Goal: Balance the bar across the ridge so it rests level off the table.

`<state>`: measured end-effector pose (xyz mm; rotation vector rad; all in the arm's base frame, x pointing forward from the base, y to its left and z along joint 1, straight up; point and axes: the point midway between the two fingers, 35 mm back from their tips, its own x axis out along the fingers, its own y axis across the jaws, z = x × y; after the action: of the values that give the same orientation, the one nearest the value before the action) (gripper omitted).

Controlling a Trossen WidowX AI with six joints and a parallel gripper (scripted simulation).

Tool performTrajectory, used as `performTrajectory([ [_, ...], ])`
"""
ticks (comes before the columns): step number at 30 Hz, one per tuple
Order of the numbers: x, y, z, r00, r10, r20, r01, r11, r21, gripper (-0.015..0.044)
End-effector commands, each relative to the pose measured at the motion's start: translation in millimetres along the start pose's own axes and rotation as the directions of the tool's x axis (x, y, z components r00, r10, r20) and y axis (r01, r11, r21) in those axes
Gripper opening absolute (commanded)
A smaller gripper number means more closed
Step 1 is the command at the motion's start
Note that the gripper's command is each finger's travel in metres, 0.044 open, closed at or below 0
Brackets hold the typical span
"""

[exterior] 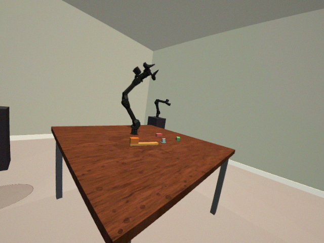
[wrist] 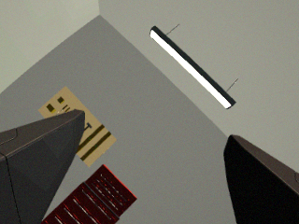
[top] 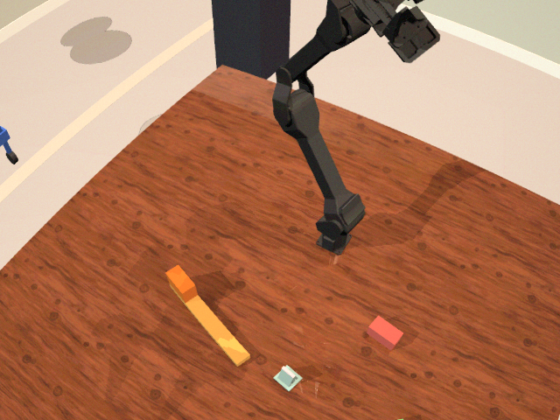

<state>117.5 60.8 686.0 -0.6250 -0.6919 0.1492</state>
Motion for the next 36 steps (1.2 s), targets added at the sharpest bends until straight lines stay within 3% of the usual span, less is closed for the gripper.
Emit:
performTrajectory([
  [1,7.1,20.9,1.3,1.0,0.029,-0.011,-0.03,0.996,-0.082,0.0315],
  [20,48.0,104.8,-34.3,0.975,0.136,-0.175,-0.197,0.895,-0.4,0.0315],
  [25,53.6,107.5,-44.5,0.973,0.113,-0.203,-0.181,0.917,-0.356,0.0315],
  [36,72.8,149.2,-97.0,0.918,0.184,-0.351,-0.34,0.822,-0.458,0.0315],
])
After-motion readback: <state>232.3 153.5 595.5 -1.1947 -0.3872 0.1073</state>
